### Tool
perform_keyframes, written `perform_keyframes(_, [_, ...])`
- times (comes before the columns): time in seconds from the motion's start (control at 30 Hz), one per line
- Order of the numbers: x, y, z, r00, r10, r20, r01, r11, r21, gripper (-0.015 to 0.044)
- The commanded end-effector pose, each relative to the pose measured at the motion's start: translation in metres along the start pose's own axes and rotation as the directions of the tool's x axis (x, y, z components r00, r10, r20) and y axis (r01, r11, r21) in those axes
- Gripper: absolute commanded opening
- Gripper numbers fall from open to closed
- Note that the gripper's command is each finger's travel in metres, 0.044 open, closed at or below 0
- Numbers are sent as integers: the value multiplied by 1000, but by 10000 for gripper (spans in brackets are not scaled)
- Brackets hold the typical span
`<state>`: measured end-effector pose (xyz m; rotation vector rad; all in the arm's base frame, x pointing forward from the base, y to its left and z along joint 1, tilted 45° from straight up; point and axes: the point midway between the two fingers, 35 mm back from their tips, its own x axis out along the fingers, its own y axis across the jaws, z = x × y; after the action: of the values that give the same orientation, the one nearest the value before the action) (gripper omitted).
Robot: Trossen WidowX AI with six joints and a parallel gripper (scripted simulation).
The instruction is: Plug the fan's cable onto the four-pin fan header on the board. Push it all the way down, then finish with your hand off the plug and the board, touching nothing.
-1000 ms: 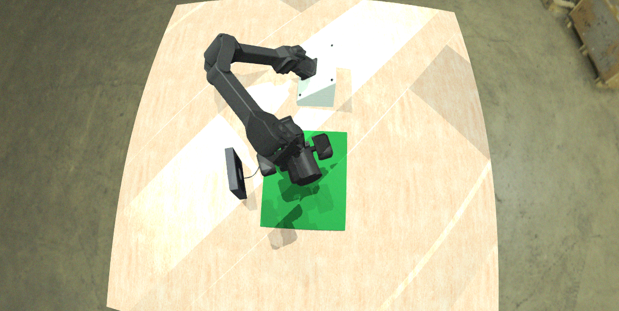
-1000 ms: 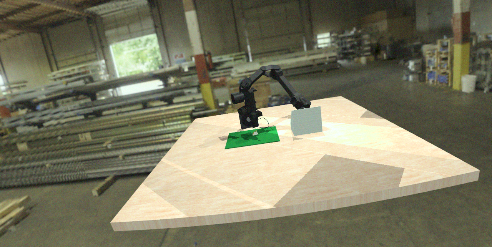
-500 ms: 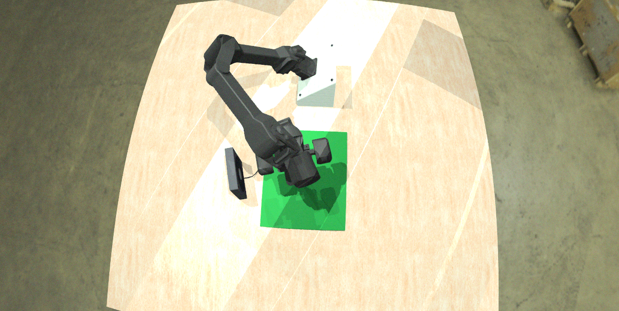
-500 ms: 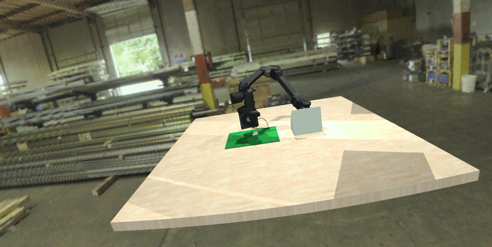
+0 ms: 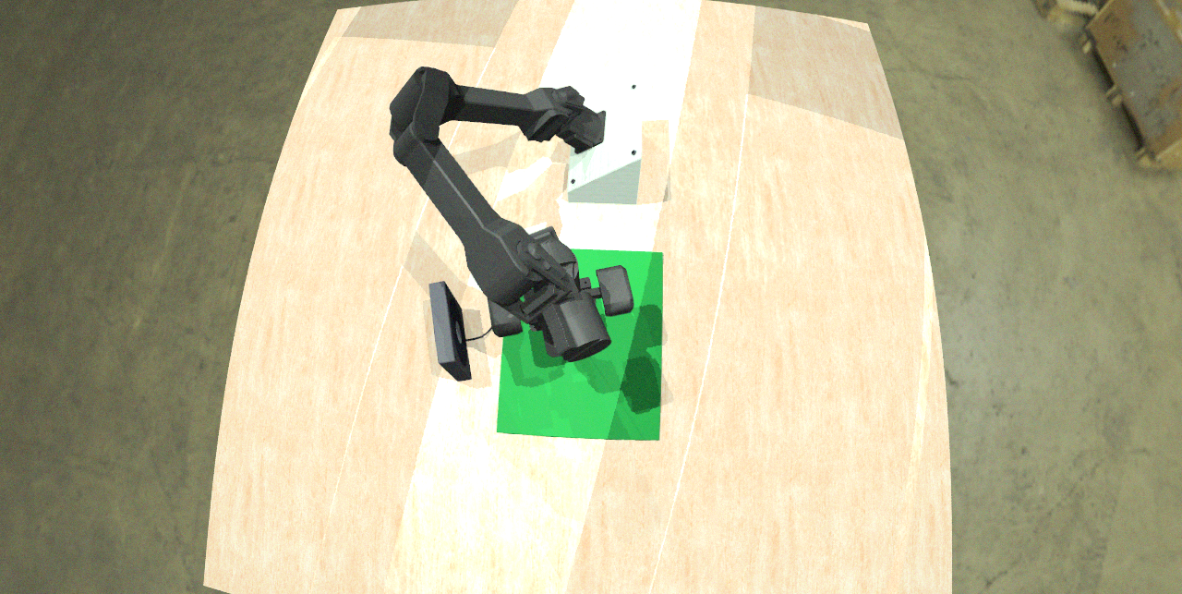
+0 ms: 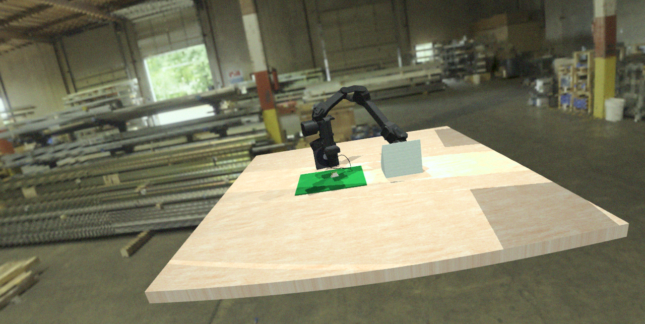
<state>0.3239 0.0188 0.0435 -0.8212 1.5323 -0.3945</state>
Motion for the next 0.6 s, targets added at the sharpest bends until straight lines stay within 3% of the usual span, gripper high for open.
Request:
perform_keyframes(0.0, [-1, -1, 1, 1000, -3, 3, 3, 1000, -2, 0])
perform_keyframes(0.17, [21, -1, 1, 1000, -4, 2, 4, 1000, -1, 0])
perform_keyframes(0.57, [21, -1, 1, 1000, -4, 2, 4, 1000, -7, 0])
